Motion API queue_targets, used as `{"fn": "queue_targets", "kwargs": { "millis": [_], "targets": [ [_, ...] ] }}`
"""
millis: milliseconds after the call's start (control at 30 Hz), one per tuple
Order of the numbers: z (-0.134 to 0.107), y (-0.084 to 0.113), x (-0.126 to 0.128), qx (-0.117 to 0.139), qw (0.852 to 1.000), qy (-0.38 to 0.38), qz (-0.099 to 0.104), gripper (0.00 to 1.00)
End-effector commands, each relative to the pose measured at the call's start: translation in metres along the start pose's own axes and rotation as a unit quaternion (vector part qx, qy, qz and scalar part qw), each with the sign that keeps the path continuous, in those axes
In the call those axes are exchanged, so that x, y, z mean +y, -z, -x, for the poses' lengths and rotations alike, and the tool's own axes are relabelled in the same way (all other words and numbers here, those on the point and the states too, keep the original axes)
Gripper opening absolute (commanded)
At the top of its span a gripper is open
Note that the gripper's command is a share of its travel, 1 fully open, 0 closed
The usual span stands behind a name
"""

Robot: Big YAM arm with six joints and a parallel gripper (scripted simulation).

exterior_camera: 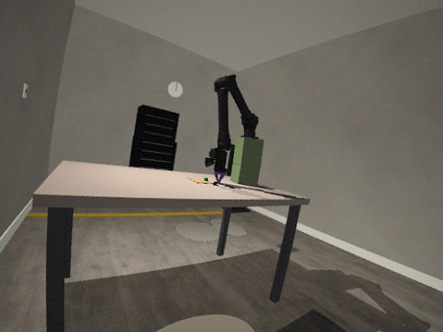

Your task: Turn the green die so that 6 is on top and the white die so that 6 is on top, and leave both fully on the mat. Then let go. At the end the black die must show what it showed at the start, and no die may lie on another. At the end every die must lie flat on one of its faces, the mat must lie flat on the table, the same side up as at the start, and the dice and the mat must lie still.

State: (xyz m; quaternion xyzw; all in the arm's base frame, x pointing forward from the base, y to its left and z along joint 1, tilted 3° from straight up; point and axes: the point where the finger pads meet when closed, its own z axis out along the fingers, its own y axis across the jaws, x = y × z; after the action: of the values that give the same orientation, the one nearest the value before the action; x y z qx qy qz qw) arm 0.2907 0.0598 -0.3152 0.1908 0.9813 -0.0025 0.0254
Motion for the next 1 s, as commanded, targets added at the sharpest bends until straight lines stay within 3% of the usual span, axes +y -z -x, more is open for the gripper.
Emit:
{"fn": "queue_targets", "kwargs": {
  "millis": [0, 267, 533, 600, 833, 967],
  "targets": [
    [-0.004, -0.003, 0.001, -0.001, 1.0, 0.007, -0.002, 0.14],
    [-0.005, -0.001, 0.0, 0.0, 1.0, 0.007, -0.003, 0.14],
    [-0.002, 0.044, 0.002, -0.002, 1.0, 0.002, -0.001, 0.14],
    [-0.002, 0.044, 0.002, -0.002, 1.0, 0.002, -0.001, 0.14],
    [0.0, 0.092, 0.004, -0.005, 1.0, 0.002, 0.0, 0.14],
    [0.0, 0.104, 0.004, -0.005, 1.0, 0.003, 0.001, 0.14]
  ]
}}
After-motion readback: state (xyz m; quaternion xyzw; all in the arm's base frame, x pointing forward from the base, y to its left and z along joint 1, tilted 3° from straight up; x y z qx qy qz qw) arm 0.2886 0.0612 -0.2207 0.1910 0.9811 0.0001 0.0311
